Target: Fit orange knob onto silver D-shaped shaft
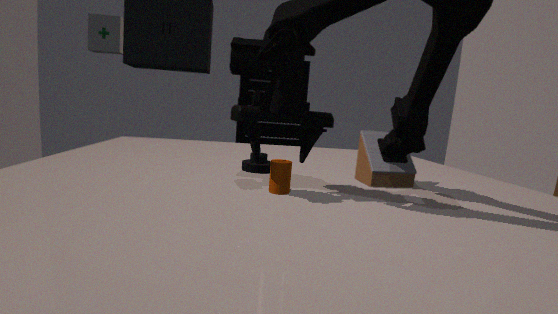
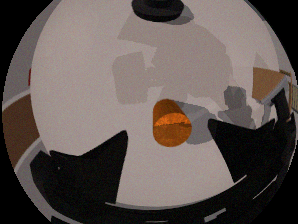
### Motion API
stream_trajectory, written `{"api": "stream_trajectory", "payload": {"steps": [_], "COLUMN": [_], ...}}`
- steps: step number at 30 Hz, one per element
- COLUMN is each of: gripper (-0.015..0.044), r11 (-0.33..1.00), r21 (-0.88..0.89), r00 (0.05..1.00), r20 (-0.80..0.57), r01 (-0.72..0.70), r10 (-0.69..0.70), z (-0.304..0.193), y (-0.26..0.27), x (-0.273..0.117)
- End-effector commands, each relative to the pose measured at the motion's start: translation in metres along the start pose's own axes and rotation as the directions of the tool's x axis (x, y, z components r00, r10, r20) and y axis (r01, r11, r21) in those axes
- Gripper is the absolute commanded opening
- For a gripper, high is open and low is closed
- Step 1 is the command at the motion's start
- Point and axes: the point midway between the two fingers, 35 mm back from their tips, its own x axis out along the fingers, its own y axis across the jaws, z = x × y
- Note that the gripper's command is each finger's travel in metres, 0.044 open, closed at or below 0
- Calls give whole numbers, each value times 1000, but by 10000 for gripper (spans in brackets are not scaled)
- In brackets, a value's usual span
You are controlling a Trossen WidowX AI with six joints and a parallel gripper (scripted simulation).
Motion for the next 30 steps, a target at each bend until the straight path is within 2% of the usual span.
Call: {"api": "stream_trajectory", "payload": {"steps": [1, 29, 30], "gripper": [440, 440, 414], "r11": [1000, 1000, 1000], "r21": [8, 8, 8], "r00": [1000, 1000, 1000], "r20": [-5, -10, -10], "r01": [3, 2, 2], "r10": [-3, -2, -2], "z": [0, -3, -3], "y": [-1, -3, -3], "x": [7, 49, 49]}}
